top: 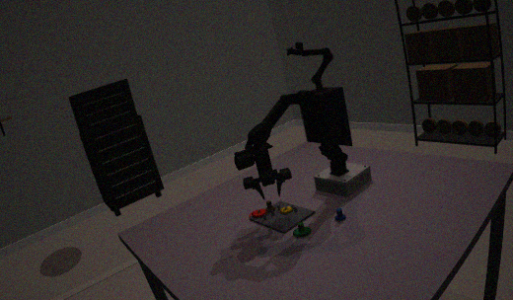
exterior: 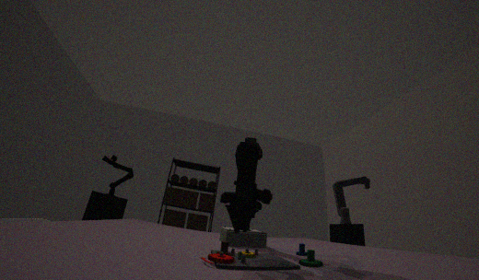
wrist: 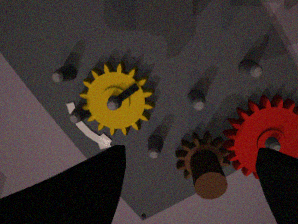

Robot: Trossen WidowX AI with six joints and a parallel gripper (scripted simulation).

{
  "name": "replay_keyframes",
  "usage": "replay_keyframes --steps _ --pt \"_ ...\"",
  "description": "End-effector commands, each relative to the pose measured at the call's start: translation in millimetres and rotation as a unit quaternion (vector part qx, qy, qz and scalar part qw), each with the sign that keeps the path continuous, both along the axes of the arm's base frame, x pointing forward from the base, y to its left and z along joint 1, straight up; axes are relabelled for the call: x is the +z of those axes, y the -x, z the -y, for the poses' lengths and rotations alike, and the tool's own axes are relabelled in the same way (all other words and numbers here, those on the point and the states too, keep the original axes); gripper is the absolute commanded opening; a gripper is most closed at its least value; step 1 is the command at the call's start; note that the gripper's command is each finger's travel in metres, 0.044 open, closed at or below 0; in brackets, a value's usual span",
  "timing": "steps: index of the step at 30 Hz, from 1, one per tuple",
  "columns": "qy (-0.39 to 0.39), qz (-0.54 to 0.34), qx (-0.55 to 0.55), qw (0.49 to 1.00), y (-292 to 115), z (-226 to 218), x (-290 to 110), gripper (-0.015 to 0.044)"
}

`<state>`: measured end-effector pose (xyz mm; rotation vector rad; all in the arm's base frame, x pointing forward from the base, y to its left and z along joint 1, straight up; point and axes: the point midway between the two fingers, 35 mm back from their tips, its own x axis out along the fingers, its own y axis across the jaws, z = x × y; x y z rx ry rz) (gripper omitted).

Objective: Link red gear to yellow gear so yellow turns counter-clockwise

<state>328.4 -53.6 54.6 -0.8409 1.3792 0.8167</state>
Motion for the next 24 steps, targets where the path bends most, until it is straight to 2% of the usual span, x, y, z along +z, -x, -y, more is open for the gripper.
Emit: replay_keyframes --steps 1,4,9,16,24 --pt "-0.006 0.003 -0.023 1.0 3.3 -51.3 0.6 0.0376" --pt "-0.017 0.004 -0.062 0.998 11.9 -98.6 -0.4 0.044" --pt "-0.022 0.0 -0.132 0.991 28.5 -144.6 -1.0 0.044" --pt "-0.021 -0.008 -0.301 0.954 80.8 -220.6 -1.8 0.044" --pt "-0.019 -0.009 -0.408 0.913 125.5 -255.9 -2.8 0.044"
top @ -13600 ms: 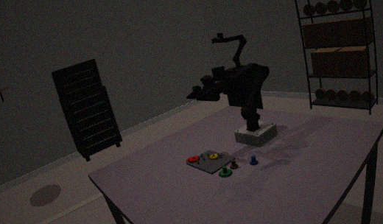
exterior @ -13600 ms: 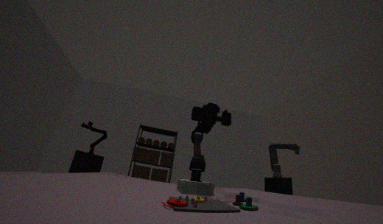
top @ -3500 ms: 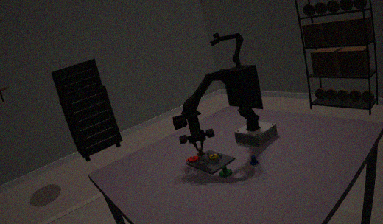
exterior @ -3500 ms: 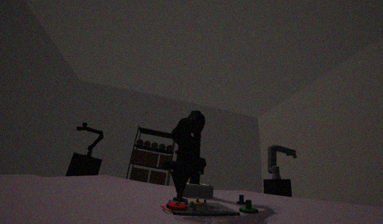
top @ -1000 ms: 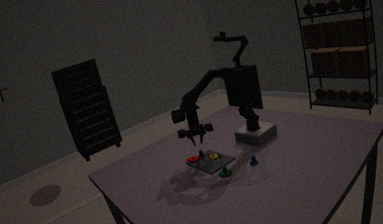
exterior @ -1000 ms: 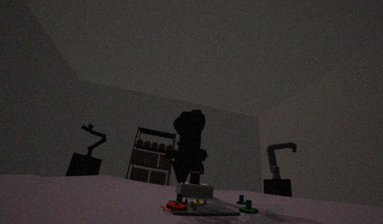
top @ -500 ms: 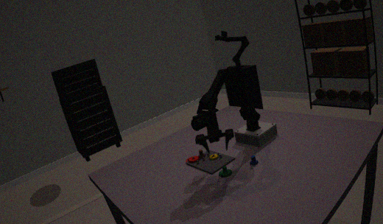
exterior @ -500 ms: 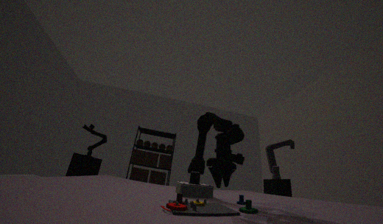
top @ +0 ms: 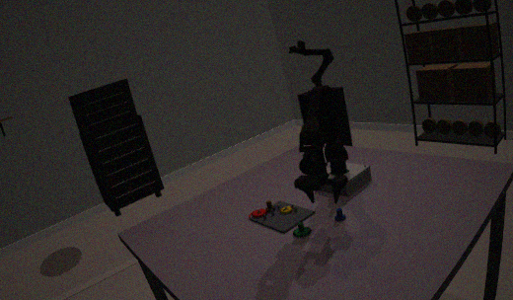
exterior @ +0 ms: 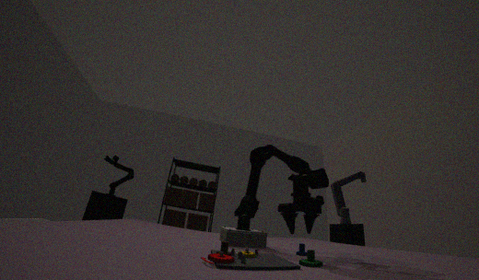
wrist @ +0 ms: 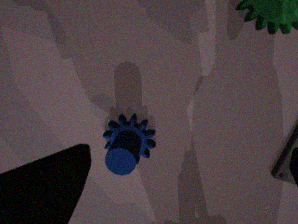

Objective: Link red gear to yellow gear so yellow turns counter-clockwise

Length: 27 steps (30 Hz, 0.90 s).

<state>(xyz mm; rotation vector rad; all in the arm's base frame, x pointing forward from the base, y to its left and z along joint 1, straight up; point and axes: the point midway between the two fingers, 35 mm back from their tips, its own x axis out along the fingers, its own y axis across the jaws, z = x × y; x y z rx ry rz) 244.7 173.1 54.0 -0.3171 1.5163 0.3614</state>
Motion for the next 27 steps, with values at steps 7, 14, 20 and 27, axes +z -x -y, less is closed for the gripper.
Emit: replay_keyframes --steps 7,14,20,27 --pt "0.005 -0.004 -0.104 0.995 41.7 -27.9 -2.2 0.044" --pt "0.005 -0.004 -0.104 0.995 41.6 -27.8 -11.4 0.044" --pt "0.005 -0.004 -0.104 0.995 41.4 -28.0 -25.3 0.044" --pt "0.005 -0.004 -0.104 0.995 41.0 -28.1 -34.2 0.044"
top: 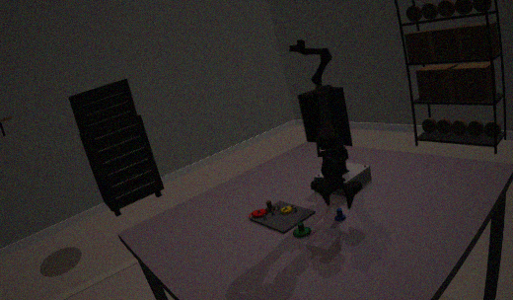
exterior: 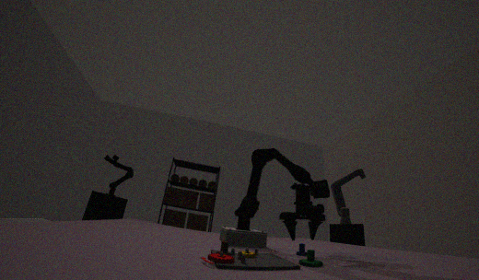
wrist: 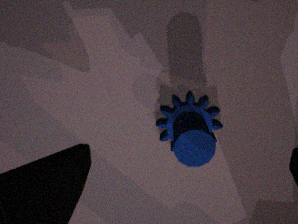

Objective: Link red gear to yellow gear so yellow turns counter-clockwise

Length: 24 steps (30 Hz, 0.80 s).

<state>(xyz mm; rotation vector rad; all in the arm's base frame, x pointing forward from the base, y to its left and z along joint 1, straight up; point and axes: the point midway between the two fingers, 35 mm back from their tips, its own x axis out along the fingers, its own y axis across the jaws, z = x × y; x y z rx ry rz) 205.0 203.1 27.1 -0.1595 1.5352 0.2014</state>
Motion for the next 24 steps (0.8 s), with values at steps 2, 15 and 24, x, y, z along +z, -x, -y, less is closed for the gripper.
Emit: replay_keyframes --steps 2,15,24 --pt "0.005 -0.003 -0.002 1.0 1.3 2.0 -10.5 0.044" --pt "0.005 -0.003 -0.002 1.0 1.3 2.5 -25.7 0.044" --pt "0.005 -0.003 -0.002 1.0 1.3 2.5 -25.7 0.0282"
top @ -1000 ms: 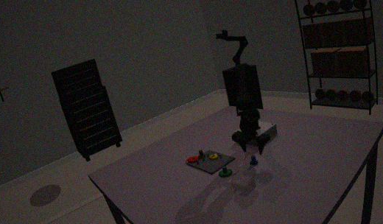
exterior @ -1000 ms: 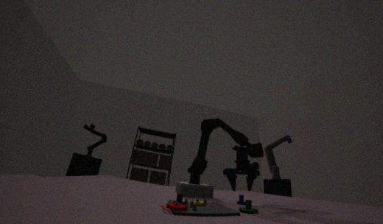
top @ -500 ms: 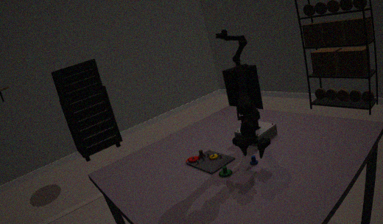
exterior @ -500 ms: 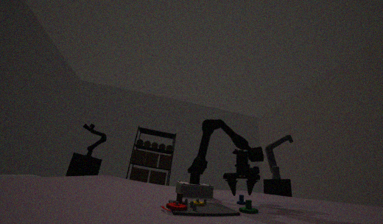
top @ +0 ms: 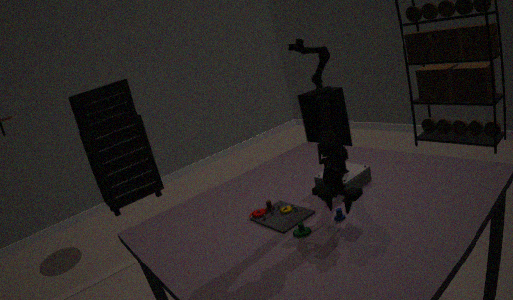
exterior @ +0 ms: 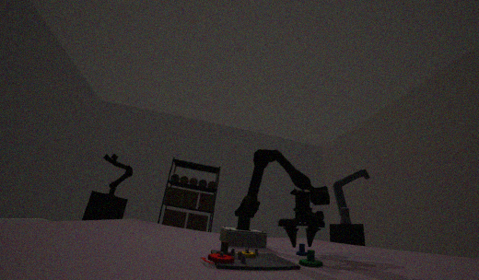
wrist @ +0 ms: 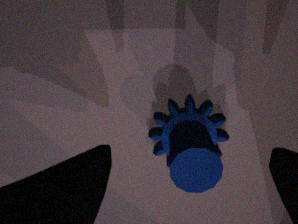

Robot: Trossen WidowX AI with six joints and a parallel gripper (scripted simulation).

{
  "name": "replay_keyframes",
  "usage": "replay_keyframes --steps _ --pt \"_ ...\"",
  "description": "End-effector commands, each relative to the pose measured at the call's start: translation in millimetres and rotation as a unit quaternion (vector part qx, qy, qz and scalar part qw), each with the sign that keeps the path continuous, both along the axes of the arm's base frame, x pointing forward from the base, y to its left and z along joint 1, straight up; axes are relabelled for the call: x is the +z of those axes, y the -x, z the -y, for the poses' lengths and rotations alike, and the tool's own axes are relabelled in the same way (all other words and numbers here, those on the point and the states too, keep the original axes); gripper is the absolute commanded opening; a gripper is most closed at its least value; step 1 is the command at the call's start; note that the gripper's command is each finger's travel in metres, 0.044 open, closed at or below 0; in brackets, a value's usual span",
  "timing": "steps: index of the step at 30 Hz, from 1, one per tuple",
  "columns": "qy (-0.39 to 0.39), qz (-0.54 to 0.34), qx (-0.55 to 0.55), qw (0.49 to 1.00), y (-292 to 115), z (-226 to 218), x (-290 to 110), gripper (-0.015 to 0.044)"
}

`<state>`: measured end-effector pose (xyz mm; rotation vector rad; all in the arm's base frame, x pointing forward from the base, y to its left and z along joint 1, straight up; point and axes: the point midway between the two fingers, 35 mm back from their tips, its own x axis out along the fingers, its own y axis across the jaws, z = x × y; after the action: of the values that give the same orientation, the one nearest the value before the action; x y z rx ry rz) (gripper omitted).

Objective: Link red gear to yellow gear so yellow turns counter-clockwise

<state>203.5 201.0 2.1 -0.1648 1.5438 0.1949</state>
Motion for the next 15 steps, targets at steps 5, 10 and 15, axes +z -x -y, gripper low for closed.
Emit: replay_keyframes --steps 5,10,15 --pt "0.001 0.001 -0.001 1.0 -0.2 0.4 -0.7 0.0151" --pt "0.001 0.001 -0.001 1.0 -0.2 0.4 -0.7 0.0059" --pt "0.001 0.001 -0.001 1.0 -0.2 0.4 -0.7 0.0026"
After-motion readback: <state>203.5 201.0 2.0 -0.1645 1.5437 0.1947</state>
